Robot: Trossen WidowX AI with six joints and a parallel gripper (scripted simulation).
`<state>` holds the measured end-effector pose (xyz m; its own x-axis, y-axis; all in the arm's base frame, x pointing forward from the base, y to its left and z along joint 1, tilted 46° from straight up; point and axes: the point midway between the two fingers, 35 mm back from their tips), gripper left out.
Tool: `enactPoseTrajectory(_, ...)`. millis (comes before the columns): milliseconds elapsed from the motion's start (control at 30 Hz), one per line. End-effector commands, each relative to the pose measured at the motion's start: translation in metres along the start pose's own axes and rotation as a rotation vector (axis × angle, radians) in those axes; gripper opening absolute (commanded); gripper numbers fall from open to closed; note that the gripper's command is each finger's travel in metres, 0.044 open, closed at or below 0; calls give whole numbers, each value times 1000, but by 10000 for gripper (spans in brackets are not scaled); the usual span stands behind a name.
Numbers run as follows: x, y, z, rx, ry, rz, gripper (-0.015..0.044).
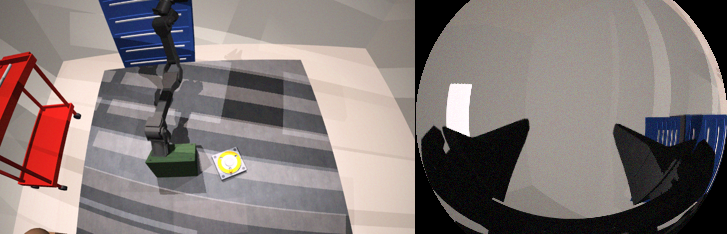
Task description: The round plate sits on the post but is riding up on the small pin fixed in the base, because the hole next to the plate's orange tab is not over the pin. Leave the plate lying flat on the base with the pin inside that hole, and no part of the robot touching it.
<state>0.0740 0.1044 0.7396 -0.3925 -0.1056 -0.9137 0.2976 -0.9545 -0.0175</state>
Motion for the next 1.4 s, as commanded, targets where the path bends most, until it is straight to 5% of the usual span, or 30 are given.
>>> enactPoseTrajectory(0, 1, 7, 4, -17, 7, -13, 374)
enactPoseTrajectory(233, 23, 131, 51, -335, 115, -257, 190)
enactPoseTrajectory(467, 60, 261, 42, -635, 160, -488, 6)
enactPoseTrajectory(600, 82, 303, 33, -715, 231, -557, 0)
enactPoseTrajectory(967, 195, 463, -120, -1257, 238, -1127, 0)
enactPoseTrajectory(1367, 337, 484, -315, -1665, 188, -1778, 0)
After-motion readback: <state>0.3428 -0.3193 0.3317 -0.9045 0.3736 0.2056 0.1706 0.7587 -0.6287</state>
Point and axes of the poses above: the point midway between the two fingers, 35 mm back from their tips, its own x axis back along the fingers, its own y axis across the jaws, z = x × y, and after that the axes turned 4 degrees about -x, right-handed
